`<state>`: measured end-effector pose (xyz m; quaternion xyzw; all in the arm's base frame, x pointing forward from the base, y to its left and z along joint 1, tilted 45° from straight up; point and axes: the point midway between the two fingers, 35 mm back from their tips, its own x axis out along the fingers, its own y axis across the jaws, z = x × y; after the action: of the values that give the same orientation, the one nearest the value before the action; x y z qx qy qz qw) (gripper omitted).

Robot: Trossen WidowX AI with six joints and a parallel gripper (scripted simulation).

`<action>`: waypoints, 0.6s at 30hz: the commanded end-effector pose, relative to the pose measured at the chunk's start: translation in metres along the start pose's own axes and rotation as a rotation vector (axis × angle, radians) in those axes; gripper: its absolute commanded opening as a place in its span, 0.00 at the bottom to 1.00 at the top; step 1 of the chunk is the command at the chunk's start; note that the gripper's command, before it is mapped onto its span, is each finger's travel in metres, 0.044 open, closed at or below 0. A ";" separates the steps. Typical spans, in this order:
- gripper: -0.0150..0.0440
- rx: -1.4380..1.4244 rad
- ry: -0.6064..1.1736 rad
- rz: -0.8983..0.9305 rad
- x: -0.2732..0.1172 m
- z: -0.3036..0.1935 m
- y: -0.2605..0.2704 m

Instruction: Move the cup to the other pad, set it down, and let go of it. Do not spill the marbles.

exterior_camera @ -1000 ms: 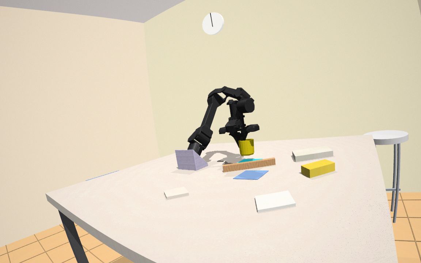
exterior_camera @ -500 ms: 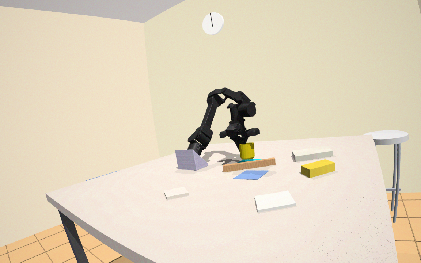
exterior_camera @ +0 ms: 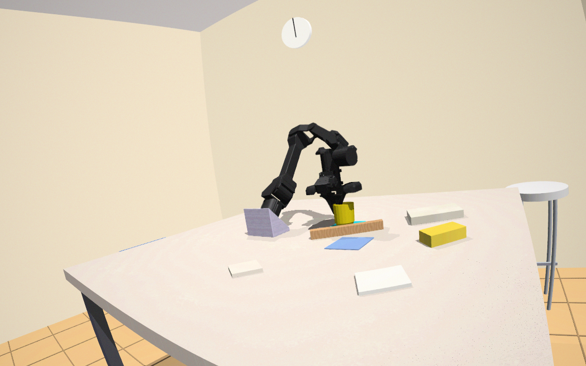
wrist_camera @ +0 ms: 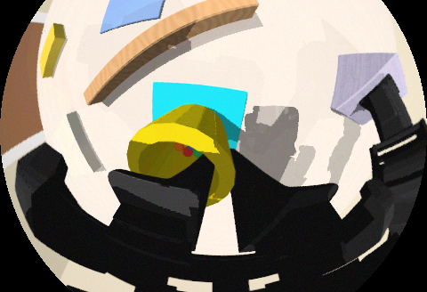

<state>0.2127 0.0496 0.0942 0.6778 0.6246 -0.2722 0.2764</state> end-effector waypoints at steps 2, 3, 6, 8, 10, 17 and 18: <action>0.25 -0.002 0.000 0.000 0.000 0.000 0.000; 0.25 -0.002 0.000 0.000 0.000 0.000 0.000; 0.25 -0.002 0.000 0.000 0.000 0.000 0.000; 0.30 -0.002 0.000 0.000 0.000 0.000 0.000; 0.39 -0.002 0.000 0.000 0.000 0.000 0.000; 0.50 -0.002 0.000 0.000 -0.001 0.000 0.000; 0.50 -0.002 0.000 0.000 -0.001 0.000 0.000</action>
<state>0.2129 0.0494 0.0944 0.6780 0.6243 -0.2721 0.2766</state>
